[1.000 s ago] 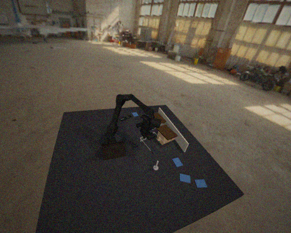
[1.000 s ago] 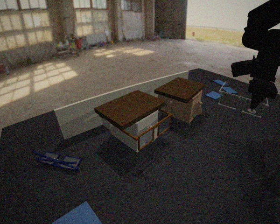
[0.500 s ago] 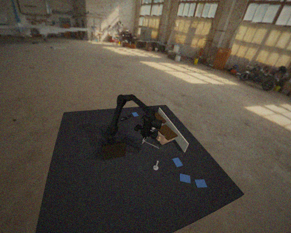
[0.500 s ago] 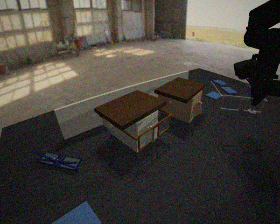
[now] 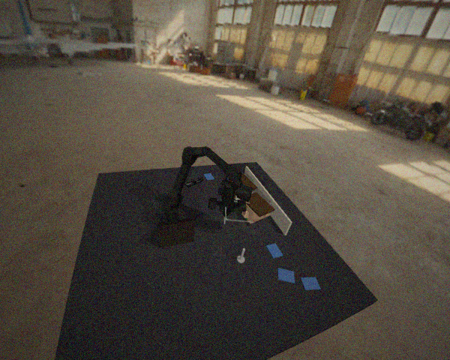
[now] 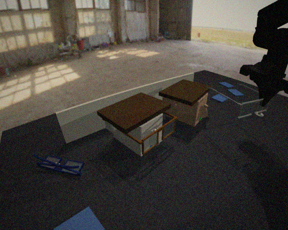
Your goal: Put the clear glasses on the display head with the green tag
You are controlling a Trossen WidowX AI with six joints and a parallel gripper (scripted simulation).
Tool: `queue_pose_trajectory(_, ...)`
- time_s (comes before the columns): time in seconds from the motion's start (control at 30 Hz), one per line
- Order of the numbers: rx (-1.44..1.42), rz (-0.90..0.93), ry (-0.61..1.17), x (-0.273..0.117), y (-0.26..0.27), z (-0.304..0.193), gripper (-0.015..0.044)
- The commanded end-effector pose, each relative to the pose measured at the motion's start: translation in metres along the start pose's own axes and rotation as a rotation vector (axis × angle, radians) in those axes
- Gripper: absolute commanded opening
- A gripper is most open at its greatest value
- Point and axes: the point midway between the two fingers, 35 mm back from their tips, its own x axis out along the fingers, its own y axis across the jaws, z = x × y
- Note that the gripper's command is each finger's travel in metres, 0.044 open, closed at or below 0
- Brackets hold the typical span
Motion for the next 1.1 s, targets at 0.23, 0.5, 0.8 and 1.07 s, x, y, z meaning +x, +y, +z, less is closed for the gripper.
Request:
queue_pose_trajectory(0.23, -0.373, 0.003, 0.004, -0.003, -0.004, -0.012, 0.0)
queue_pose_trajectory(0.5, -0.52, -0.009, 0.0, 0.001, -0.003, -0.014, 0.0)
queue_pose_trajectory(0.8, -0.553, -0.037, -0.009, 0.013, -0.003, -0.016, 0.0)
queue_pose_trajectory(1.07, -0.553, -0.023, -0.005, 0.022, -0.004, -0.016, 0.0)
